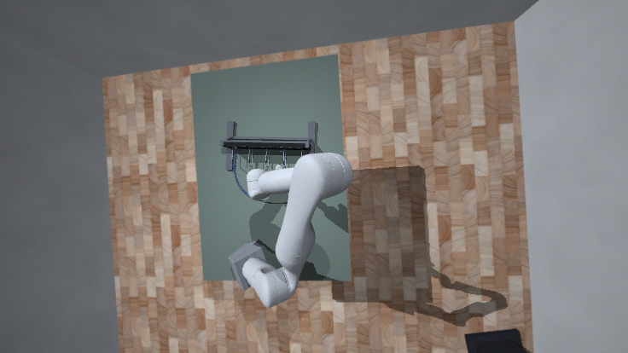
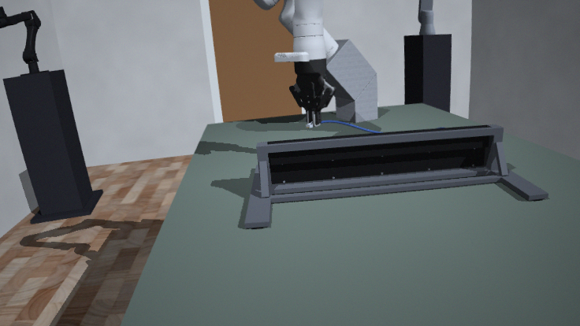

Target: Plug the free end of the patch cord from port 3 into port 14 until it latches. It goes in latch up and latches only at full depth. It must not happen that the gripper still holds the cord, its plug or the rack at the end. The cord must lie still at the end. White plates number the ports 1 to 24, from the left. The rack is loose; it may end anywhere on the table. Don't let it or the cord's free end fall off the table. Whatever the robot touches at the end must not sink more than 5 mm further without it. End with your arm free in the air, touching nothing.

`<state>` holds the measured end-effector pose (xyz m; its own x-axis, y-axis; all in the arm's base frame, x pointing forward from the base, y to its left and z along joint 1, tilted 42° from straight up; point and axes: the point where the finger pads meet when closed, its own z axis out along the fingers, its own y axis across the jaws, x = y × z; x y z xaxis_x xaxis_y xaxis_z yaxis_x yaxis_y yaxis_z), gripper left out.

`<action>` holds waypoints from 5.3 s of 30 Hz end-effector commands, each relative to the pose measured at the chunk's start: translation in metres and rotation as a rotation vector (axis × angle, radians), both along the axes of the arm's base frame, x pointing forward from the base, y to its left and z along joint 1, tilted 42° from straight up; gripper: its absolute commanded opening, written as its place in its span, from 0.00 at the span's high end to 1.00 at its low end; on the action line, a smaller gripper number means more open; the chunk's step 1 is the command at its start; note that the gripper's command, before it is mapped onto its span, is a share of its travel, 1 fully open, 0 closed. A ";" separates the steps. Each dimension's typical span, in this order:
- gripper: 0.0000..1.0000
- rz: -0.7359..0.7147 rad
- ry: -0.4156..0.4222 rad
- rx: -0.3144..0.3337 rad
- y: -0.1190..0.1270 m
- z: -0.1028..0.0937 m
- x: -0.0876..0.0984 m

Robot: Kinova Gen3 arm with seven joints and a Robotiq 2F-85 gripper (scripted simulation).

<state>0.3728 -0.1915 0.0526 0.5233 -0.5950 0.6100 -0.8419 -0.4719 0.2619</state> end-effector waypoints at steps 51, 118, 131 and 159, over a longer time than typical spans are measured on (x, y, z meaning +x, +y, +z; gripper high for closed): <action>1.00 0.197 0.163 -0.035 0.027 -0.005 0.039; 1.00 0.412 0.345 -0.074 0.054 -0.010 0.079; 1.00 0.444 0.372 -0.080 0.059 -0.011 0.085; 1.00 0.502 0.421 -0.090 0.066 -0.013 0.096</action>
